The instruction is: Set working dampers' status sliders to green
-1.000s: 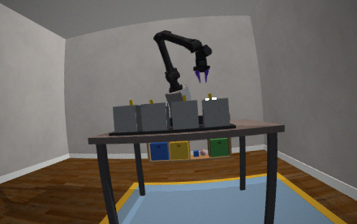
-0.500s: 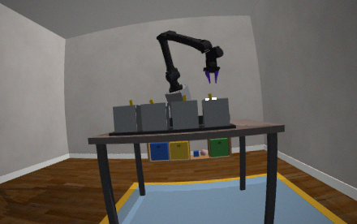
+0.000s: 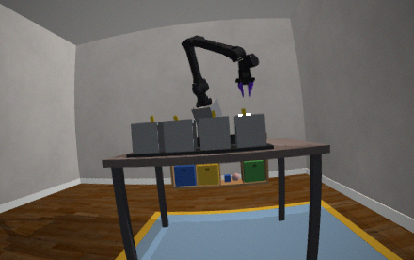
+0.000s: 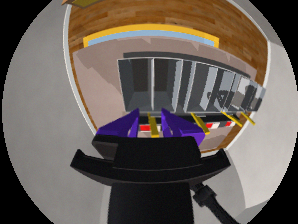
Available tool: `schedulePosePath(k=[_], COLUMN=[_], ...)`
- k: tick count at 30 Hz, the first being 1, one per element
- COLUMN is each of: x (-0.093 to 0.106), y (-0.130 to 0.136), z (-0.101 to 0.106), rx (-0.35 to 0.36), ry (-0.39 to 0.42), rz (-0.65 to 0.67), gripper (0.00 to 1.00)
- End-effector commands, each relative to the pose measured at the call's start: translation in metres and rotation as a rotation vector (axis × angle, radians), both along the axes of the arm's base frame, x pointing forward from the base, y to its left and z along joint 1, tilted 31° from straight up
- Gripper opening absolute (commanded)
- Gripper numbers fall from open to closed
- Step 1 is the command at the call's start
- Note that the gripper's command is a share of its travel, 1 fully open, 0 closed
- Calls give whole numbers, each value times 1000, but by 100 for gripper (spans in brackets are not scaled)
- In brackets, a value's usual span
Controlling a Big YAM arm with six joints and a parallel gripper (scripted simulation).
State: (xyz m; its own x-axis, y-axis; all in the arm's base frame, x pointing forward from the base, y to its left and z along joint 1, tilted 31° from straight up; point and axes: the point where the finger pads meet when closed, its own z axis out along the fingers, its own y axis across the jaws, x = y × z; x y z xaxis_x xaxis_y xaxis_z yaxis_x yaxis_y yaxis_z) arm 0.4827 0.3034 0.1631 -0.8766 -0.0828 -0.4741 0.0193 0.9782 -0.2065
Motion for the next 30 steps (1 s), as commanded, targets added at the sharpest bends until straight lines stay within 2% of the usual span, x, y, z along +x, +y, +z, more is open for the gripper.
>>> schedulePosePath(k=[1,27,30], x=[5,5,-12], y=[8,8,9], z=[12,12,10], rx=[16,16,39], ry=[-19,-19,-29], rz=[-5,-5,13], gripper=[36,36,36])
